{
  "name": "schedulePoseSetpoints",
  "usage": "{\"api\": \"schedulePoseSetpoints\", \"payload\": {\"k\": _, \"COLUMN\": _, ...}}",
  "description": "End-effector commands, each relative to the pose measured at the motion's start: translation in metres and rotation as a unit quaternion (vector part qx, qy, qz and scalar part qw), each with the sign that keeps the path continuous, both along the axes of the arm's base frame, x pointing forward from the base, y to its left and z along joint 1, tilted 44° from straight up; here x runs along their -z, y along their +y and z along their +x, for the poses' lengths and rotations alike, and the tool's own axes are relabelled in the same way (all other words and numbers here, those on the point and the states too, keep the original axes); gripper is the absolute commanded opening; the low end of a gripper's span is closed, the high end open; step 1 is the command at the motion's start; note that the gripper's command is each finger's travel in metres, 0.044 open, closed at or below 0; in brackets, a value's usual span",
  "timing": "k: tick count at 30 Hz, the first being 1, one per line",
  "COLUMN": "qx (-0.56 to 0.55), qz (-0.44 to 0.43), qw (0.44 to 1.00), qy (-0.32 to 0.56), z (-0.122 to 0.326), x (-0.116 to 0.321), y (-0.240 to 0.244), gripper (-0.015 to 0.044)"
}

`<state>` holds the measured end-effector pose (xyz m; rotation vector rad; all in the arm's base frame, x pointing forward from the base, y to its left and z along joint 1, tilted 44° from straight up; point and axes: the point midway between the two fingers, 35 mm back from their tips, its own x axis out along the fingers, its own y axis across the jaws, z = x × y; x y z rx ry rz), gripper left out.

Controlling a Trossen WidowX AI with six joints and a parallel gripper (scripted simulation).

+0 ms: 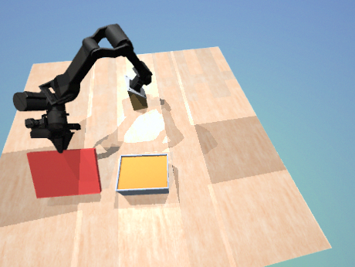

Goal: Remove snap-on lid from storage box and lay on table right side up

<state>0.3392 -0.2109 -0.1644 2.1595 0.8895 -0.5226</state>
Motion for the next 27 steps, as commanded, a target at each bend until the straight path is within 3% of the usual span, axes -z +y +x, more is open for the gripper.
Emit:
{"api": "schedulePoseSetpoints", "payload": {"k": 1, "qx": 0.002, "qz": 0.002, "qw": 1.000, "qy": 0.001, "z": -0.001, "x": 0.003, "y": 0.003, "gripper": 0.0000}}
{"api": "schedulePoseSetpoints", "payload": {"k": 27, "qx": 0.002, "qz": 0.003, "qw": 1.000, "qy": 0.000, "z": -0.003, "x": 0.019, "y": 0.017, "gripper": 0.0000}}
